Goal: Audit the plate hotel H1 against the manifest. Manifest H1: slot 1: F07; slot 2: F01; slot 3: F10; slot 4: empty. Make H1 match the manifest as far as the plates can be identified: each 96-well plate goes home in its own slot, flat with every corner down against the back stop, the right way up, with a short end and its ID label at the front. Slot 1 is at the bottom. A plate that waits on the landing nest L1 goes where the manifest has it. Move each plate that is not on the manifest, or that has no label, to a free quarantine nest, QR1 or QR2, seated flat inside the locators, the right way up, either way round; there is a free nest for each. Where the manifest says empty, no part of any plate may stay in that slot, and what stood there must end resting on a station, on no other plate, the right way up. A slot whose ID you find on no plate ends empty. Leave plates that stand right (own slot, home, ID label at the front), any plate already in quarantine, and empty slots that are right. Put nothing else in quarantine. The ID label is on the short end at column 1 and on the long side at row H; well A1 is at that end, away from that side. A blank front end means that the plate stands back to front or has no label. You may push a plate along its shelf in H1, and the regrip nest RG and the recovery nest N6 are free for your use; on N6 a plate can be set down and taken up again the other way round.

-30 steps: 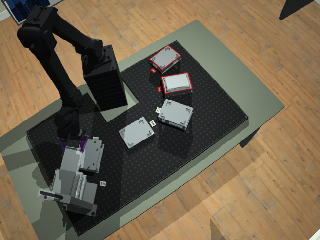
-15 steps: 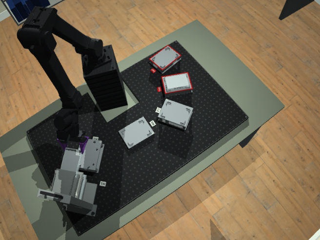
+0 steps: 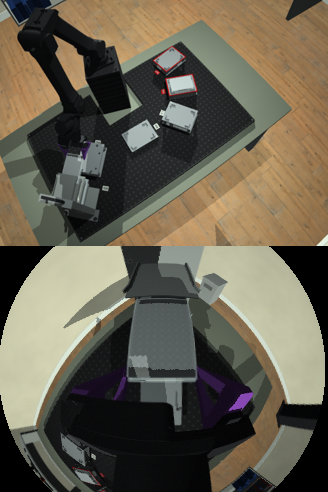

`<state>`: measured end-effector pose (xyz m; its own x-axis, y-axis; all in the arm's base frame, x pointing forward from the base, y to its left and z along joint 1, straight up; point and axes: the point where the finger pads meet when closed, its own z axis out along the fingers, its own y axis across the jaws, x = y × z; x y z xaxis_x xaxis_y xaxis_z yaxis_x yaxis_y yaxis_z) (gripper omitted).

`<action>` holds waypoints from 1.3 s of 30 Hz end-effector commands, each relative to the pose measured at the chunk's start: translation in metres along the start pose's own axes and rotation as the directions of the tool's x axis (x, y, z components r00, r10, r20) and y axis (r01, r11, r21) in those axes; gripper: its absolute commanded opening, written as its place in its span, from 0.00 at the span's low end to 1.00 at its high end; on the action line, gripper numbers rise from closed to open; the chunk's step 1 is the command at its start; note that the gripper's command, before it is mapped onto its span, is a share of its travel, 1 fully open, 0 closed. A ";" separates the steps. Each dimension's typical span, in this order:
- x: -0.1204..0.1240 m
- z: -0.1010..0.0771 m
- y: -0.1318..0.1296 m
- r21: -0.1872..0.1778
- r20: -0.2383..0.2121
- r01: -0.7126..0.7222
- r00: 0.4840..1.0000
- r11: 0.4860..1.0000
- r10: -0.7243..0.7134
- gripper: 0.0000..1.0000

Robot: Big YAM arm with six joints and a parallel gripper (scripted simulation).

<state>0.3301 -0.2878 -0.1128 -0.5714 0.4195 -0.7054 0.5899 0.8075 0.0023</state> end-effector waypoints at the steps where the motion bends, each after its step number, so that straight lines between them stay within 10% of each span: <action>1: -0.007 0.008 0.003 -0.003 0.008 -0.008 1.000 1.000 0.008 0.86; 39: -0.021 0.027 0.004 -0.004 0.013 -0.006 1.000 1.000 0.006 0.86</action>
<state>0.3482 -0.3012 -0.1187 -0.5712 0.4196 -0.7055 0.5901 0.8073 0.0024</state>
